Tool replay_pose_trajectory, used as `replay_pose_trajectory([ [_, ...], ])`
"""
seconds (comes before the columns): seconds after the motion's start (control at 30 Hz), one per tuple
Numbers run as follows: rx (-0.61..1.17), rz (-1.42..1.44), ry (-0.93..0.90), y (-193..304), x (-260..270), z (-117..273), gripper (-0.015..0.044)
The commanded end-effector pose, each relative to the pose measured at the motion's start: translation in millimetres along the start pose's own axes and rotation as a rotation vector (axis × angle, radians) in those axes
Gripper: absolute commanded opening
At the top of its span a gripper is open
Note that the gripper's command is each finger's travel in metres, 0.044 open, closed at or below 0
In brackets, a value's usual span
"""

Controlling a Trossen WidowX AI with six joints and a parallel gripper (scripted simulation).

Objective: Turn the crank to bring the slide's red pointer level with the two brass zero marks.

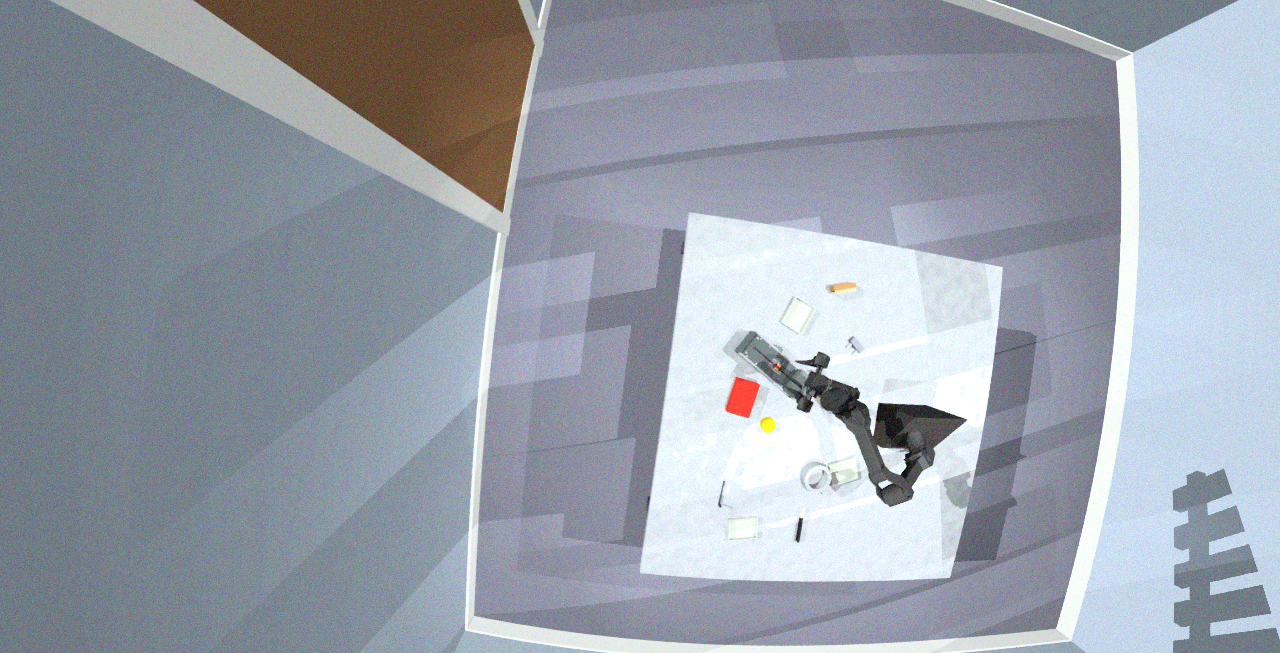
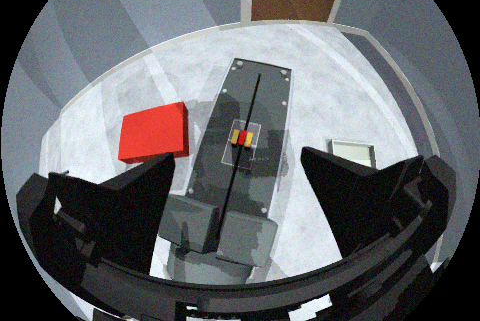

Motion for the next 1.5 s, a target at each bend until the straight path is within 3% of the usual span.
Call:
replay_pose_trajectory([
  [0.0,0.000,0.000,0.001,0.0,0.0,0.0,0.0388],
  [0.5,0.000,0.000,0.001,0.0,0.0,0.0,0.0000],
  [1.07,0.000,0.000,0.000,0.0,0.0,0.0,0.0000],
  [1.47,0.000,0.000,0.000,0.0,0.0,0.0,0.0315],
])
Point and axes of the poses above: the point midway between the two fingers, 35 mm back from their tips, its own z axis back along the fingers, its own x axis across the jaws, y = z × x, the point moved 8 cm from there along z, back along the fingers, and after that the axes turned 3 degrees about -z, right-handed, at the moved point
